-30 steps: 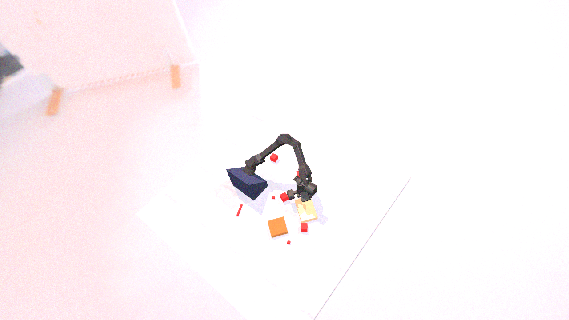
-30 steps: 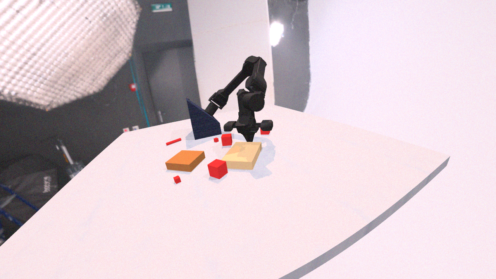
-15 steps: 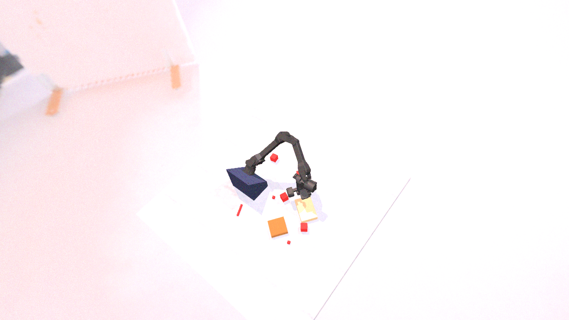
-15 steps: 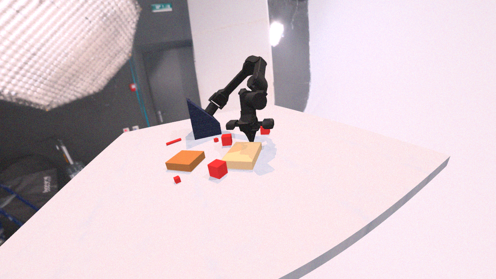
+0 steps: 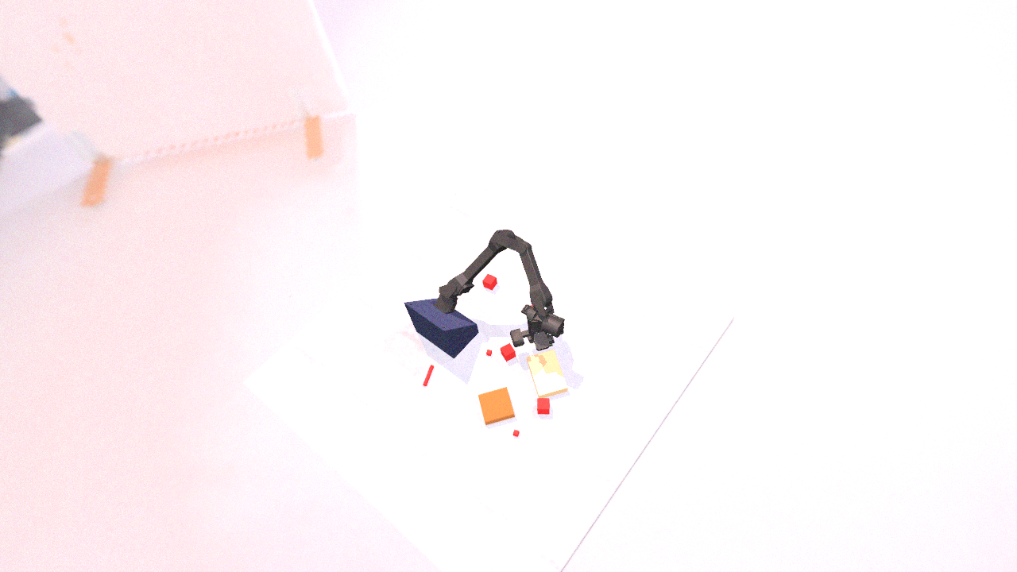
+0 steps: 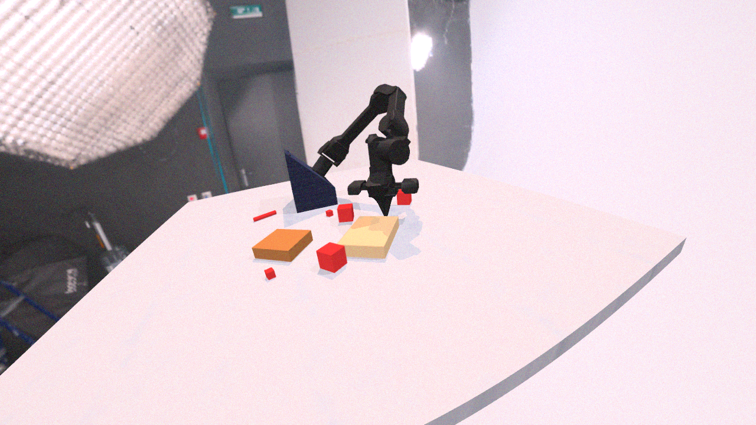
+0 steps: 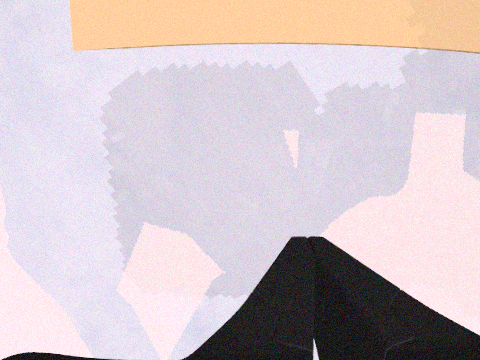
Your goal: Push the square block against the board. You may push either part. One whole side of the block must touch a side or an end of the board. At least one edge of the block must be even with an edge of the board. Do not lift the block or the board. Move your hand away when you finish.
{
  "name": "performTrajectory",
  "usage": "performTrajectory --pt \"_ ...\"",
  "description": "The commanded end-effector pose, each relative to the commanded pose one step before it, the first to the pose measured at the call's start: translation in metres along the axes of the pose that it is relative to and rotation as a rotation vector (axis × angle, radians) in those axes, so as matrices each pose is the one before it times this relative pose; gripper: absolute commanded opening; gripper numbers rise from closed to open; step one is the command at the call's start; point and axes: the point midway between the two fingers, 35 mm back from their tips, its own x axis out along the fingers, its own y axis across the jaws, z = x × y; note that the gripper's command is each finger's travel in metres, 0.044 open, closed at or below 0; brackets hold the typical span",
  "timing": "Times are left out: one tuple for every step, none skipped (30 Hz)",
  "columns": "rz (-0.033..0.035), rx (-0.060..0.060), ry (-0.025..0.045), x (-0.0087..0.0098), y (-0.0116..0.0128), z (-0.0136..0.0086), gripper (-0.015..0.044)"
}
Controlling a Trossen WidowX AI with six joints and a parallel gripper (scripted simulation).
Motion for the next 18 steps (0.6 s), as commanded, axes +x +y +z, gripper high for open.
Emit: performTrajectory --pt "-0.00066 0.0003 -0.00038 -0.00292 0.00008 0.00026 0.0000" --pt "-0.00183 0.0008 -0.00094 -0.00881 0.00019 0.00060 0.0000" --pt "-0.00252 0.0014 -0.00096 -0.01485 0.00012 0.00037 0.0000" --pt "-0.00182 0.0014 -0.00023 -0.01501 -0.00011 -0.00043 0.0000" --pt "-0.00073 0.0009 0.00019 -0.00906 -0.00017 -0.00065 0.0000" --pt "-0.00018 0.0003 0.00012 -0.00303 -0.00007 -0.00028 0.0000" --pt "0.00000 0.0000 0.00000 0.00000 0.00000 0.00000 0.0000" --pt "0.00000 0.0000 0.00000 0.00000 0.00000 0.00000 0.0000" --pt "0.00000 0.0000 0.00000 0.00000 0.00000 0.00000 0.0000" --pt "0.00000 0.0000 0.00000 0.00000 0.00000 0.00000 0.0000" --pt "0.00000 0.0000 0.00000 0.00000 0.00000 0.00000 0.0000" --pt "0.01095 0.0036 -0.00954 0.00225 0.00026 0.00405 0.0000" --pt "-0.00004 -0.0001 -0.00014 -0.00054 -0.00183 0.00521 0.0000" --pt "0.00010 -0.0001 -0.00010 -0.00080 -0.00294 0.00779 0.0000" --pt "0.00017 -0.0001 0.00000 -0.00053 -0.00210 0.00517 0.0000" --pt "0.00008 0.0000 0.00001 -0.00017 -0.00072 0.00172 0.0000" --pt "0.00000 0.0000 0.00000 0.00000 0.00000 0.00000 0.0000" --pt "0.00000 0.0000 0.00000 0.00000 0.00000 0.00000 0.0000"
